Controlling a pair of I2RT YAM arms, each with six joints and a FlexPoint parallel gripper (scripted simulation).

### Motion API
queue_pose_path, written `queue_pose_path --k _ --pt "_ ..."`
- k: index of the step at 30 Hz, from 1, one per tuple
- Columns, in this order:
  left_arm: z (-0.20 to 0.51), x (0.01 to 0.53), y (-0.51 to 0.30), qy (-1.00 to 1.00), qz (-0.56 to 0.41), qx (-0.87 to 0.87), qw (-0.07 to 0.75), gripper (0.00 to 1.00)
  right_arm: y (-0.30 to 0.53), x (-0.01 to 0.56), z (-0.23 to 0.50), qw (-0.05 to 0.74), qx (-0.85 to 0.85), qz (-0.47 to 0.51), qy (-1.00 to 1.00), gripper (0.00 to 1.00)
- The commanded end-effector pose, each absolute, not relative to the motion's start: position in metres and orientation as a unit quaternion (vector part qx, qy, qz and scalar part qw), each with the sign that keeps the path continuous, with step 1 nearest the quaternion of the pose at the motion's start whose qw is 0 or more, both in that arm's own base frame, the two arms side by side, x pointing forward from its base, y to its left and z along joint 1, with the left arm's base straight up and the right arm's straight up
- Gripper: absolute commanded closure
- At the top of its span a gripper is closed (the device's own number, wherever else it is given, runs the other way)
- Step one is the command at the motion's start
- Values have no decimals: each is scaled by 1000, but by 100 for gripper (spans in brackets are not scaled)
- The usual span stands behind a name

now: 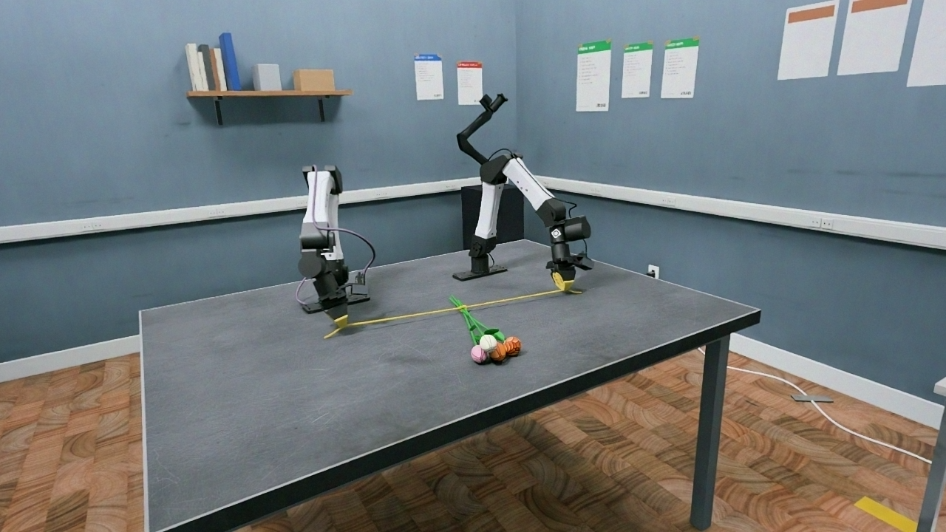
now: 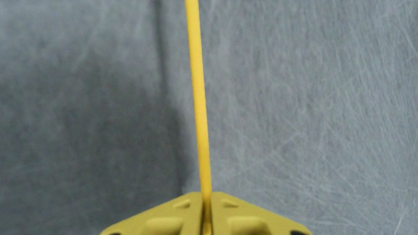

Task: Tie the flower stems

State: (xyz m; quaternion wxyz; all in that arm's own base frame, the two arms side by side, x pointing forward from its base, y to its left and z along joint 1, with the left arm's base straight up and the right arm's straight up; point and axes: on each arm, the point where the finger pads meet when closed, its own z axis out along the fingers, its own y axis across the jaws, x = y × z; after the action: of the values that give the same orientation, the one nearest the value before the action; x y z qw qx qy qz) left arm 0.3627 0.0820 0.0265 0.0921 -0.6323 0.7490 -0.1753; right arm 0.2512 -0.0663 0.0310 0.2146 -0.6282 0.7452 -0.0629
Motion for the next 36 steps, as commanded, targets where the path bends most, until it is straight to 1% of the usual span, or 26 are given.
queue_pose_path --k 1,7,11,15,17,18,19,21,22,25,27,28,29,30,31,34,36 --pt "36 381 104 743 -166 -631 150 100 -88 261 33 196 -623 -108 749 100" --pt "36 381 104 743 -166 -631 150 100 -88 261 33 196 -623 -108 749 100" --pt "31 367 86 748 -176 -631 106 100 -69 253 34 216 -627 -73 745 100" --pt "32 367 85 748 -178 -631 103 100 -69 254 35 217 -627 -72 745 100" --pt "32 367 85 748 -178 -631 103 100 -69 254 35 217 -627 -72 745 78" --pt "32 367 85 748 -178 -631 103 89 -69 254 35 217 -627 -72 745 72" --pt "32 367 85 748 -178 -631 103 78 -69 250 34 215 -627 -71 745 72" --pt "32 367 85 748 -178 -631 103 78 -69 250 34 215 -627 -71 745 72" --pt "32 367 85 748 -178 -631 103 72 -69 248 37 217 -628 -72 744 72" --pt "48 358 88 749 -185 -627 111 72 -74 248 57 230 -628 -90 738 72" --pt "60 356 91 748 -189 -625 120 72 -77 250 71 233 -628 -97 736 50" --pt "66 360 92 748 -191 -623 125 61 -78 250 76 232 -628 -97 736 39" --pt "72 363 93 748 -192 -622 130 50 -79 249 80 232 -629 -97 736 35" --pt "78 363 94 748 -193 -622 131 39 -79 247 84 232 -629 -97 736 35" --pt "84 362 94 748 -193 -622 132 35 -79 244 87 230 -629 -93 737 35" --pt "97 353 95 748 -189 -624 124 35 -76 237 72 217 -628 -70 744 35" --pt "82 347 93 749 -179 -630 106 35 -76 238 70 216 -627 -69 745 35"
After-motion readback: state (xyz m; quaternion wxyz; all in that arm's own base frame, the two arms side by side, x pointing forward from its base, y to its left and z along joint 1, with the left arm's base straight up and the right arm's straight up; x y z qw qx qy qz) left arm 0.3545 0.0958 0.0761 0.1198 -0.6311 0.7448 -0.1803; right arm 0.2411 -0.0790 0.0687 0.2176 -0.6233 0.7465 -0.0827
